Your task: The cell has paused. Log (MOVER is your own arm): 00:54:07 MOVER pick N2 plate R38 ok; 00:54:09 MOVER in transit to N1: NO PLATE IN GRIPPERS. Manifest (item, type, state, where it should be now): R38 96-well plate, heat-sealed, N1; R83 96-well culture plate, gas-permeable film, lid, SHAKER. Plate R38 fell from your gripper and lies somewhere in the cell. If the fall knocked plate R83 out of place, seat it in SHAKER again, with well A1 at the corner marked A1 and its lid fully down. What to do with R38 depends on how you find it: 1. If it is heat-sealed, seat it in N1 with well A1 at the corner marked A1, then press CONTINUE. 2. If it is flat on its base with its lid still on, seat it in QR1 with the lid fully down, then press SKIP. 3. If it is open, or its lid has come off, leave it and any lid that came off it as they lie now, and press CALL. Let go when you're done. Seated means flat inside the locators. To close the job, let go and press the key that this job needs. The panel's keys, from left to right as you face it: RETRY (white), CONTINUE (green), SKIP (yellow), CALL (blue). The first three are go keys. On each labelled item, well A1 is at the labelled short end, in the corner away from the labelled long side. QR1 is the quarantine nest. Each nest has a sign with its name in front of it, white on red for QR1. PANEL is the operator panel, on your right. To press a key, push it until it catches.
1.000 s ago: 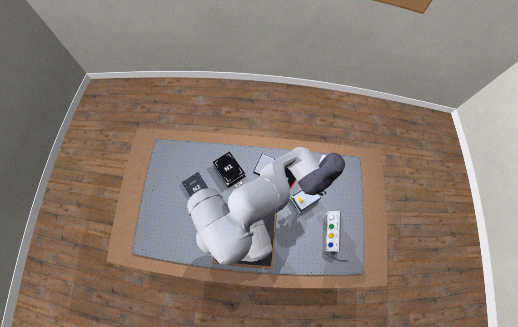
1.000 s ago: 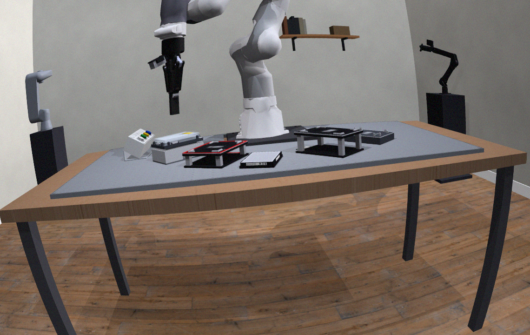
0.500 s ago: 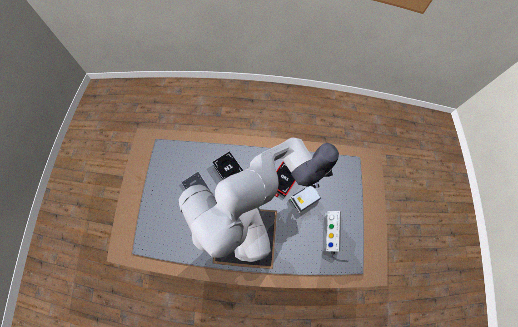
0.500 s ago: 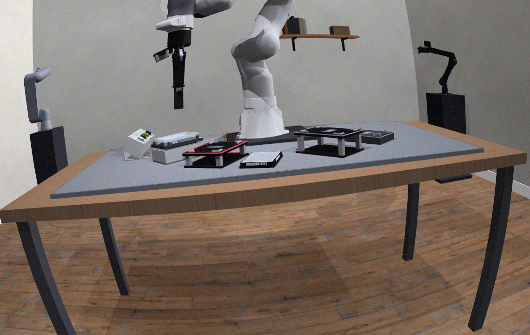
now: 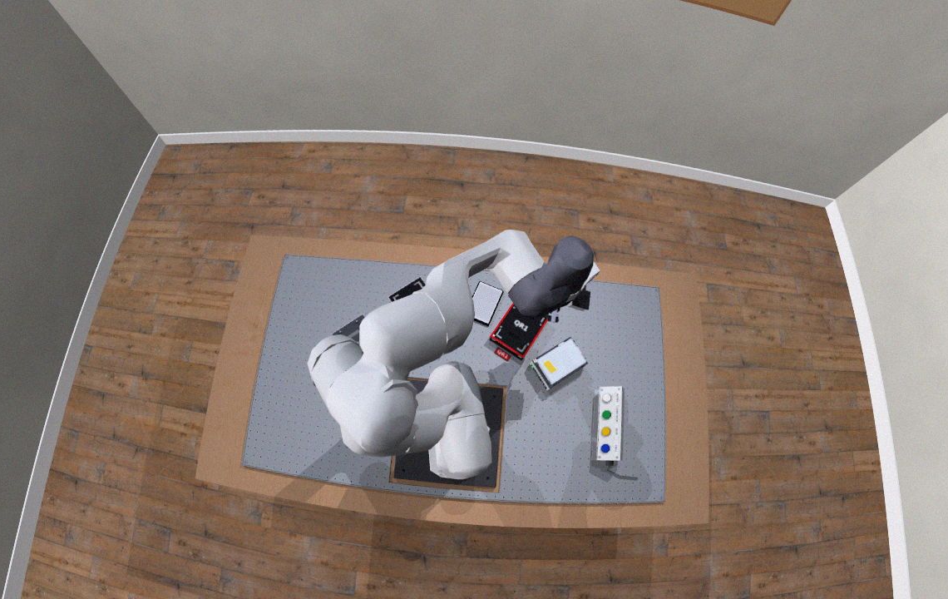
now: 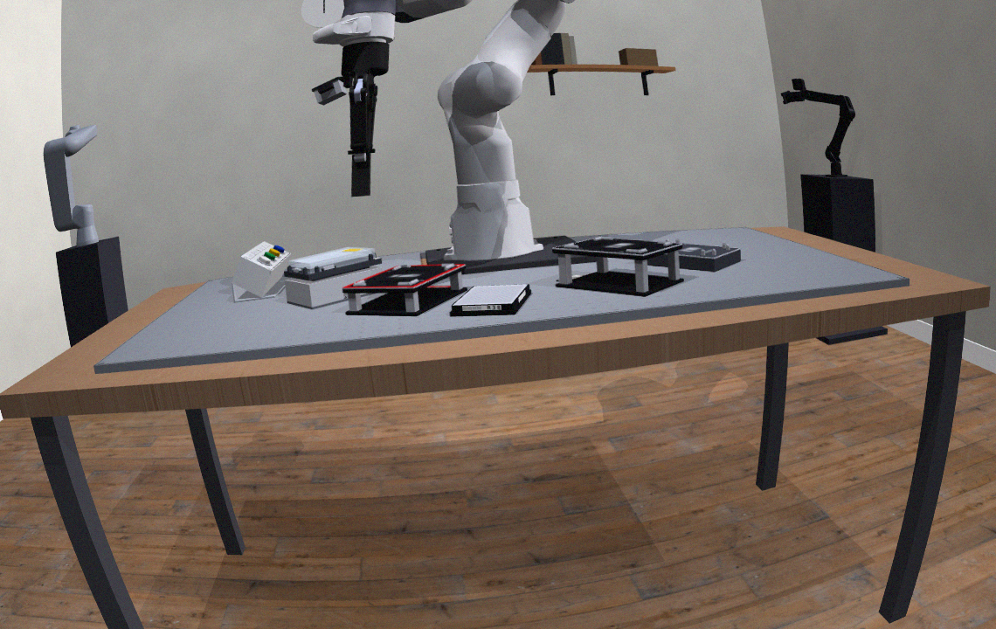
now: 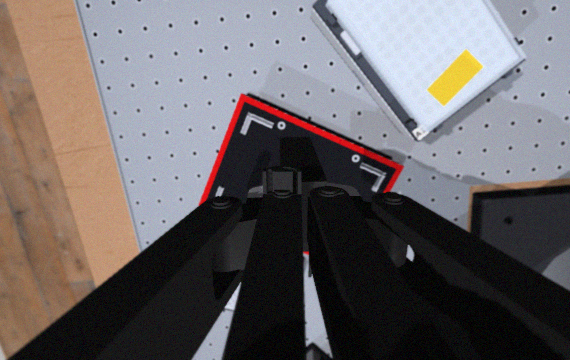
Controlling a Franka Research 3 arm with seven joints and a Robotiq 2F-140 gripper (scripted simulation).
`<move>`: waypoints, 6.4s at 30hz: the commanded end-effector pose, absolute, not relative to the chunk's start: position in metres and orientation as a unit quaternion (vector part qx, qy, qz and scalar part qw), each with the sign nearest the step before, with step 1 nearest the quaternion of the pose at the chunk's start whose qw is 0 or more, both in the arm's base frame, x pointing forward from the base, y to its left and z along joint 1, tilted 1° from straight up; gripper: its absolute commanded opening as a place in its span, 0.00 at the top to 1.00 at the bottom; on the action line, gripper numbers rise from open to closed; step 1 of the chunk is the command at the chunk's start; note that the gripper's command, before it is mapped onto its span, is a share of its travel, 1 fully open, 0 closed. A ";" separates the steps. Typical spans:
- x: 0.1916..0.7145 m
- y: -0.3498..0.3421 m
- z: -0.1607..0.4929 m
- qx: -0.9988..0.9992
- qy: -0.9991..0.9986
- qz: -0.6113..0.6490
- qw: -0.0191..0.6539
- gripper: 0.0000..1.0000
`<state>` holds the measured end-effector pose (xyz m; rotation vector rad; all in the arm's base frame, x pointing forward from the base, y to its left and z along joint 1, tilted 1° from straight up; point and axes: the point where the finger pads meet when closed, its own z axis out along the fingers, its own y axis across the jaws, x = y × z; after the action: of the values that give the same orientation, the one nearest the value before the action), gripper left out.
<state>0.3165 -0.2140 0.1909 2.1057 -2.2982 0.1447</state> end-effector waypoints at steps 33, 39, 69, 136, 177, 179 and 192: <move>0.393 -0.061 0.159 0.248 -0.968 0.042 -0.005 0.90; 0.395 -0.049 0.155 0.177 -0.983 0.038 -0.006 0.90; 0.397 -0.043 0.153 -0.160 -0.987 0.007 0.002 0.30; 0.396 -0.044 0.080 -0.160 -0.987 0.007 0.002 0.30; 0.396 -0.044 0.046 -0.160 -0.987 0.007 0.002 0.30; 0.396 -0.044 0.046 -0.160 -0.987 0.007 0.002 0.30; 0.396 -0.044 0.046 -0.160 -0.987 0.007 0.002 0.30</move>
<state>0.3961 -0.0430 0.0468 -0.5030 -3.0959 0.0207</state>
